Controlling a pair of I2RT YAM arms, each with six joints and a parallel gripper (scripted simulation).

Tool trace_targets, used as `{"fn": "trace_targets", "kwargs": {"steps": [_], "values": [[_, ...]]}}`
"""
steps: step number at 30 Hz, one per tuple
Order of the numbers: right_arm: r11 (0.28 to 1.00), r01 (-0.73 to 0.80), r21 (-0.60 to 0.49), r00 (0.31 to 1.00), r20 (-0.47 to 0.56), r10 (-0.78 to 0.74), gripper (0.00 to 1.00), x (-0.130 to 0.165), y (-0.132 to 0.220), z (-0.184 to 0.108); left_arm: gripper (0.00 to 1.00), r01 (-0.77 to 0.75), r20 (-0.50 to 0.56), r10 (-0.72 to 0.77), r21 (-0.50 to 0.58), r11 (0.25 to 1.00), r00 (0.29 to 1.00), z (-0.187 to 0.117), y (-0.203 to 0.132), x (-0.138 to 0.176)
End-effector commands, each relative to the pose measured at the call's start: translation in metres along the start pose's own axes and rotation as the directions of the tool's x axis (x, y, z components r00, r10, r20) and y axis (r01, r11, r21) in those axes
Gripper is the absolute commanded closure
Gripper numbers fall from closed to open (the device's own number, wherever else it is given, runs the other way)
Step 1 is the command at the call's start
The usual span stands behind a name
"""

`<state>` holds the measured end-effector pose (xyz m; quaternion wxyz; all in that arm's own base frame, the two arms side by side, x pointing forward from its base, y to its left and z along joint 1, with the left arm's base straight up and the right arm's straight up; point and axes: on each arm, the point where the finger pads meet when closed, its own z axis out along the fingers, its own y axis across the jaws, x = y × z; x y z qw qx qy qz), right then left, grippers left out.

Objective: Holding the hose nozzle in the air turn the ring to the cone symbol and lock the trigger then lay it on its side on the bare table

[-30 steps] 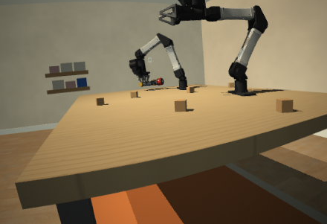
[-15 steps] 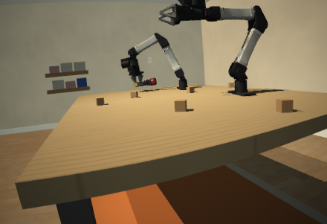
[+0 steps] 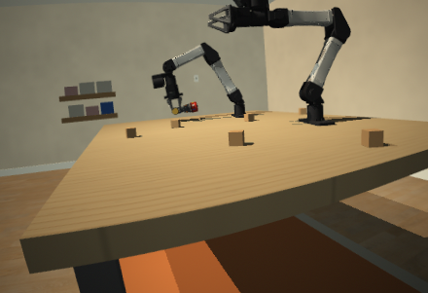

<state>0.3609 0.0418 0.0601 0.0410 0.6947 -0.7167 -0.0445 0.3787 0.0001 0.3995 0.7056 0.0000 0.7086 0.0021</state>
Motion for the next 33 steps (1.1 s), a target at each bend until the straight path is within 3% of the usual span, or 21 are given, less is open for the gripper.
{"fn": "trace_targets", "kwargs": {"steps": [1, 6, 20, 23, 33], "values": [[0.997, 0.081, -0.019, 0.996, -0.025, -0.082, 0.64, -0.021, 0.003, -0.008, 0.0, 0.005, -0.015, -0.005, 0.001, 1.0, 1.0, 0.007, 0.001, 0.002], [0.99, 0.141, -0.005, 0.99, -0.031, -0.141, 0.64, -0.041, 0.003, -0.014, 0.0, 0.005, -0.015, -0.005, 0.001, 1.0, 1.0, 0.007, 0.001, 0.002], [0.903, 0.428, -0.031, 0.901, -0.069, -0.429, 0.64, -0.142, 0.023, -0.007, 0.0, 0.005, -0.015, -0.005, 0.001, 1.0, 1.0, 0.007, 0.001, 0.002], [0.897, 0.441, -0.016, 0.895, -0.069, -0.441, 0.64, -0.147, 0.025, -0.012, 0.0, 0.005, -0.015, -0.005, 0.001, 1.0, 1.0, 0.007, 0.001, 0.002], [0.787, 0.616, -0.043, 0.781, -0.093, -0.617, 0.64, -0.214, 0.057, -0.003, 0.0, 0.005, -0.015, -0.005, 0.001, 1.0, 1.0, 0.007, 0.001, 0.002]]}}
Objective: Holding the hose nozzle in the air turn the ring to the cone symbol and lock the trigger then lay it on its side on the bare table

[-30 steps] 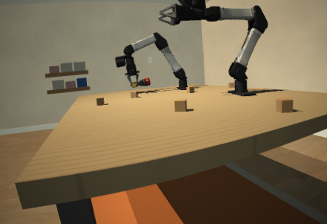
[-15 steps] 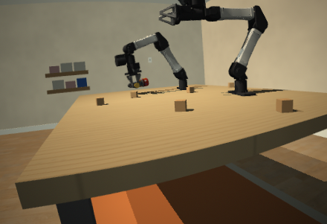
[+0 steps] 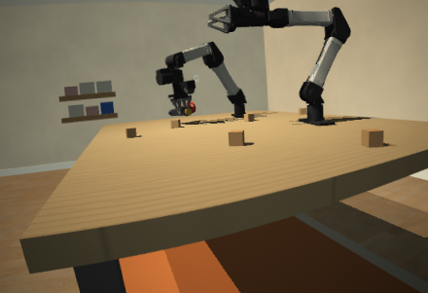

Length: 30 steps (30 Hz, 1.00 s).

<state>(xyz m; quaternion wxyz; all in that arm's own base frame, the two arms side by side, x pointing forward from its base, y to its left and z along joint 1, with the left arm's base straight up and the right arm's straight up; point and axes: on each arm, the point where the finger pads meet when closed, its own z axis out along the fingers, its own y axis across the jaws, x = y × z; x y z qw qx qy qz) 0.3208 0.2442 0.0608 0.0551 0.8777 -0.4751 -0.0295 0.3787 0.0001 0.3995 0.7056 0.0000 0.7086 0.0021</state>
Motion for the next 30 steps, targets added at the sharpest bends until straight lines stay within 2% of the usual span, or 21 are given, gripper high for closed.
{"fn": "trace_targets", "kwargs": {"steps": [1, 4, 6, 7, 8, 21, 24, 25, 26, 28, 30], "values": [[0.997, 0.081, -0.012, 0.996, -0.026, -0.081, 0.64, -0.023, 0.002, -0.009, 0.0, 0.005, -0.015, -0.005, 0.001, 1.0, 1.0, 0.007, 0.001, 0.002], [0.99, 0.141, -0.015, 0.989, -0.032, -0.141, 0.64, -0.046, 0.002, -0.009, 0.0, 0.005, -0.015, -0.005, 0.001, 1.0, 1.0, 0.007, 0.001, 0.002], [0.99, 0.141, -0.015, 0.989, -0.032, -0.141, 0.64, -0.046, 0.002, -0.009, 0.0, 0.005, -0.015, -0.005, 0.001, 1.0, 1.0, 0.007, 0.001, 0.002], [0.989, 0.145, 0.007, 0.989, -0.033, -0.145, 0.64, -0.048, 0.002, -0.017, 0.0, 0.005, -0.015, -0.005, 0.001, 1.0, 1.0, 0.007, 0.001, 0.002], [0.985, 0.173, -0.024, 0.984, -0.038, -0.174, 0.64, -0.058, 0.003, -0.005, 0.0, 0.005, -0.015, -0.005, 0.001, 1.0, 1.0, 0.007, 0.001, 0.002], [0.914, 0.406, -0.023, 0.911, -0.064, -0.407, 0.64, -0.149, 0.019, -0.005, 0.0, 0.005, -0.015, -0.005, 0.001, 1.0, 1.0, 0.007, 0.001, 0.002], [0.915, 0.405, -0.003, 0.913, -0.065, -0.404, 0.64, -0.149, 0.019, -0.013, 0.0, 0.005, -0.015, -0.005, 0.001, 1.0, 1.0, 0.007, 0.001, 0.002], [0.911, 0.41, -0.034, 0.909, -0.069, -0.412, 0.64, -0.15, 0.019, -0.001, 0.0, 0.005, -0.015, -0.005, 0.001, 1.0, 1.0, 0.007, 0.001, 0.002], [0.901, 0.434, -0.016, 0.898, -0.071, -0.434, 0.64, -0.16, 0.022, -0.008, 0.0, 0.005, -0.015, -0.005, 0.001, 1.0, 1.0, 0.007, 0.001, 0.002], [0.878, 0.478, -0.027, 0.875, -0.071, -0.479, 0.64, -0.179, 0.029, -0.002, 0.0, 0.005, -0.015, -0.005, 0.001, 1.0, 1.0, 0.007, 0.001, 0.002], [0.875, 0.483, -0.025, 0.872, -0.08, -0.483, 0.64, -0.179, 0.028, -0.003, 0.0, 0.005, -0.015, -0.005, 0.001, 1.0, 1.0, 0.007, 0.001, 0.002]]}}
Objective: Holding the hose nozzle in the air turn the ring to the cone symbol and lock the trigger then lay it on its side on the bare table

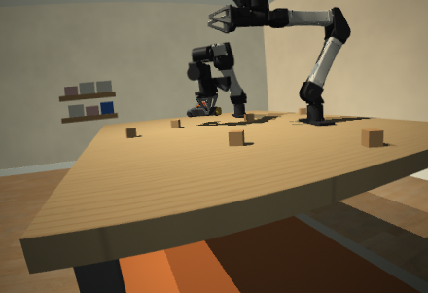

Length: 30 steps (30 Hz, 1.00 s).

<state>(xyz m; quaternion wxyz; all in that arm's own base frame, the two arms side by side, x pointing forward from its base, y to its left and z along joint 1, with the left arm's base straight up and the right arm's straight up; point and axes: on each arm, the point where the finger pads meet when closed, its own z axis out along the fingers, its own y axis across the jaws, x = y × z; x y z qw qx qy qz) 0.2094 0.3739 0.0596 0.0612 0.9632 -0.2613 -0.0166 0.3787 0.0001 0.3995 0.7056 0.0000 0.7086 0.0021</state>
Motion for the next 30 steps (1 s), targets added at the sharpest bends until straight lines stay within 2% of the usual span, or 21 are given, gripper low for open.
{"fn": "trace_targets", "kwargs": {"steps": [1, 4, 5, 10, 11, 16, 21, 22, 27, 29, 30], "values": [[0.999, 0.051, 0.002, 0.998, -0.026, -0.051, 0.64, -0.013, 0.001, -0.012, 0.0, 0.005, -0.015, -0.005, 0.001, 1.0, 1.0, 0.007, 0.001, 0.002], [0.999, 0.019, 0.039, 1.0, -0.023, -0.018, 0.64, -0.008, 0.001, -0.025, 0.0, 0.005, -0.015, -0.005, 0.001, 1.0, 1.0, 0.007, 0.001, 0.002], [0.999, 0.04, 0.029, 0.999, -0.021, -0.04, 0.64, -0.018, 0.0, -0.02, 0.0, 0.005, -0.015, -0.005, 0.001, 1.0, 1.0, 0.007, 0.001, 0.002], [0.999, 0.034, 0.036, 0.999, -0.021, -0.033, 0.64, -0.016, -0.001, -0.021, 0.0, 0.005, -0.015, -0.005, 0.001, 1.0, 1.0, 0.007, 0.001, 0.002], [0.999, 0.035, 0.017, 0.999, -0.022, -0.034, 0.64, -0.015, -0.001, -0.004, 0.0, 0.005, -0.015, -0.005, 0.001, 1.0, 1.0, 0.007, 0.001, 0.002], [0.999, 0.043, 0.022, 0.999, -0.024, -0.043, 0.64, -0.019, -0.002, 0.0, 0.0, 0.005, -0.015, -0.005, 0.001, 1.0, 1.0, 0.007, 0.001, 0.002], [0.999, 0.042, -0.015, 0.999, -0.027, -0.042, 0.64, -0.018, -0.002, 0.022, 0.0, 0.005, -0.015, -0.005, 0.001, 1.0, 1.0, 0.007, 0.001, 0.002], [0.999, 0.042, 0.012, 0.999, -0.026, -0.042, 0.64, -0.018, -0.003, 0.013, 0.0, 0.005, -0.015, -0.005, 0.001, 1.0, 1.0, 0.007, 0.001, 0.002], [0.999, 0.044, -0.007, 0.999, -0.027, -0.044, 0.64, -0.019, 0.0, 0.015, 0.0, 0.005, -0.015, -0.005, 0.001, 1.0, 1.0, 0.007, 0.001, 0.002], [0.999, 0.044, -0.021, 0.999, -0.029, -0.045, 0.64, -0.019, -0.003, 0.035, 0.0, 0.005, -0.015, -0.005, 0.001, 1.0, 1.0, 0.007, 0.001, 0.002], [0.999, 0.045, -0.017, 0.999, -0.03, -0.045, 0.64, -0.019, -0.003, 0.033, 0.0, 0.005, -0.015, -0.005, 0.001, 1.0, 1.0, 0.007, 0.001, 0.002]]}}
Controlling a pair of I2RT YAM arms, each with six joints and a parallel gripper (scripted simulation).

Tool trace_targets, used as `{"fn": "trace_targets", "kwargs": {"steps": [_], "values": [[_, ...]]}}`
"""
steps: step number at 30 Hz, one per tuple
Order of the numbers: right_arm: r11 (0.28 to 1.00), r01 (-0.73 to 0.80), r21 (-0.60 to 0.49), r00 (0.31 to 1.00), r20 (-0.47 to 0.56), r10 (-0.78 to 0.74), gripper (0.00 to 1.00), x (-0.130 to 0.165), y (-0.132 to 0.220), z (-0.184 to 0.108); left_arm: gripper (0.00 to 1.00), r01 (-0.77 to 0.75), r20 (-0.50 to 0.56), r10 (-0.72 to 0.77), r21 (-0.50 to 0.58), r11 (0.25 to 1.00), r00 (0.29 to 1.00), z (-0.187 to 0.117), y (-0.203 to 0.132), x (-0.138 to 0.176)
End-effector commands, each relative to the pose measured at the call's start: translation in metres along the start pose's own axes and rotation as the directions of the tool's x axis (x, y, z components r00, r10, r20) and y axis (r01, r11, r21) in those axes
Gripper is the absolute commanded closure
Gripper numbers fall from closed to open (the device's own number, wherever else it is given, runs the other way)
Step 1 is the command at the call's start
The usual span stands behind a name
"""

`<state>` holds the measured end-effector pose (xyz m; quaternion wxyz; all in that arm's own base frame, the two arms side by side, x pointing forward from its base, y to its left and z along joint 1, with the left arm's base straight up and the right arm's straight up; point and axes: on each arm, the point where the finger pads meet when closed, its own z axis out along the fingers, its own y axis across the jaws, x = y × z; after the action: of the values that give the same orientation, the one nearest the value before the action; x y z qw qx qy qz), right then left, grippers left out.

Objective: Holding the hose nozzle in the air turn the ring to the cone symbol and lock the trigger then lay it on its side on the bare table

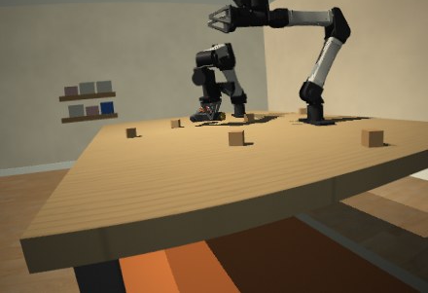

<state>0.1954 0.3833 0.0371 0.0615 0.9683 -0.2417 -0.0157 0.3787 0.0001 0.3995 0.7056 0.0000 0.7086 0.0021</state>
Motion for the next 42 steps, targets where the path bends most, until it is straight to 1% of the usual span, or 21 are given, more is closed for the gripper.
{"fn": "trace_targets", "kwargs": {"steps": [1, 3, 7, 8, 10, 11, 12, 14, 15, 17, 18, 19, 20, 24, 25, 26, 28, 35, 36, 42], "values": [[1.0, 0.005, 0.004, 1.0, -0.025, -0.005, 0.64, -0.003, 0.001, 0.002, 0.0, 0.005, -0.015, -0.005, 0.001, 1.0, 1.0, 0.007, 0.001, 0.002], [0.999, 0.008, 0.041, 1.0, -0.026, -0.007, 0.64, -0.004, -0.003, -0.009, 0.0, 0.005, -0.015, -0.005, 0.001, 1.0, 1.0, 0.007, 0.001, 0.002], [1.0, -0.004, -0.03, 1.0, -0.027, 0.003, 0.64, 0.001, 0.002, 0.023, 0.0, 0.005, -0.015, -0.005, 0.001, 1.0, 1.0, 0.007, 0.001, 0.002], [1.0, -0.005, 0.004, 1.0, -0.025, 0.005, 0.64, 0.002, 0.001, 0.005, 0.0, 0.005, -0.015, -0.005, 0.001, 1.0, 1.0, 0.007, 0.001, 0.002], [0.999, -0.005, 0.032, 1.0, -0.025, 0.005, 0.64, 0.002, -0.001, -0.007, 0.0, 0.005, -0.015, -0.005, 0.001, 1.0, 1.0, 0.007, 0.001, 0.002], [0.999, -0.003, 0.041, 1.0, -0.025, 0.004, 0.64, 0.002, -0.002, -0.007, 0.0, 0.005, -0.015, -0.005, 0.001, 1.0, 1.0, 0.007, 0.001, 0.002], [1.0, -0.005, 0.021, 1.0, -0.025, 0.005, 0.64, 0.002, 0.002, -0.004, 0.0, 0.005, -0.015, -0.005, 0.001, 1.0, 1.0, 0.007, 0.001, 0.002], [1.0, -0.005, 0.021, 1.0, -0.025, 0.005, 0.64, 0.002, 0.002, -0.004, 0.0, 0.005, -0.015, -0.005, 0.001, 1.0, 1.0, 0.007, 0.001, 0.002], [1.0, -0.003, 0.008, 1.0, -0.026, 0.003, 0.64, 0.004, -0.001, 0.01, 0.0, 0.005, -0.015, -0.005, 0.001, 1.0, 1.0, 0.007, 0.001, 0.002], [1.0, -0.006, -0.013, 1.0, -0.026, 0.006, 0.64, 0.003, 0.002, 0.015, 0.0, 0.005, -0.015, -0.005, 0.001, 1.0, 1.0, 0.007, 0.001, 0.002], [1.0, -0.007, -0.013, 1.0, -0.026, 0.006, 0.64, 0.003, 0.0, 0.017, 0.0, 0.005, -0.015, -0.005, 0.001, 1.0, 1.0, 0.007, 0.001, 0.002], [1.0, -0.003, -0.01, 1.0, -0.026, 0.003, 0.64, 0.004, 0.004, 0.012, 0.0, 0.005, -0.015, -0.005, 0.001, 1.0, 1.0, 0.007, 0.001, 0.002], [1.0, -0.008, 0.013, 1.0, -0.026, 0.009, 0.64, 0.004, -0.002, 0.007, 0.0, 0.005, -0.015, -0.005, 0.001, 1.0, 1.0, 0.007, 0.001, 0.002], [0.999, -0.004, -0.041, 1.0, -0.026, 0.003, 0.64, 0.005, 0.004, 0.029, 0.0, 0.005, -0.015, -0.005, 0.001, 1.0, 1.0, 0.007, 0.001, 0.002], [1.0, -0.004, 0.004, 1.0, -0.024, 0.004, 0.64, 0.006, -0.001, 0.013, 0.0, 0.005, -0.015, -0.005, 0.001, 1.0, 1.0, 0.007, 0.001, 0.002], [1.0, -0.005, 0.019, 1.0, -0.027, 0.006, 0.5, 0.003, -0.003, 0.004, 0.0, 0.005, -0.015, -0.005, 0.001, 1.0, 1.0, 0.007, 0.001, 0.002], [1.0, 0.001, 0.009, 1.0, -0.027, -0.001, 0.5, 0.003, -0.002, 0.008, 0.0, 0.005, -0.015, -0.005, 0.001, 1.0, 1.0, 0.007, 0.001, 0.002], [1.0, 0.001, 0.009, 1.0, -0.027, -0.001, 0.5, 0.003, -0.002, 0.008, 0.0, 0.005, -0.015, -0.005, 0.001, 1.0, 1.0, 0.007, 0.001, 0.002], [1.0, 0.001, 0.009, 1.0, -0.027, -0.001, 0.37, 0.003, -0.002, 0.008, 0.0, 0.005, -0.015, -0.005, 0.001, 1.0, 1.0, 0.007, 0.001, 0.002], [1.0, -0.001, 0.009, 1.0, -0.027, 0.001, 0.37, 0.003, -0.002, 0.008, 0.0, 0.005, -0.015, -0.005, 0.001, 1.0, 1.0, 0.007, 0.001, 0.002]]}}
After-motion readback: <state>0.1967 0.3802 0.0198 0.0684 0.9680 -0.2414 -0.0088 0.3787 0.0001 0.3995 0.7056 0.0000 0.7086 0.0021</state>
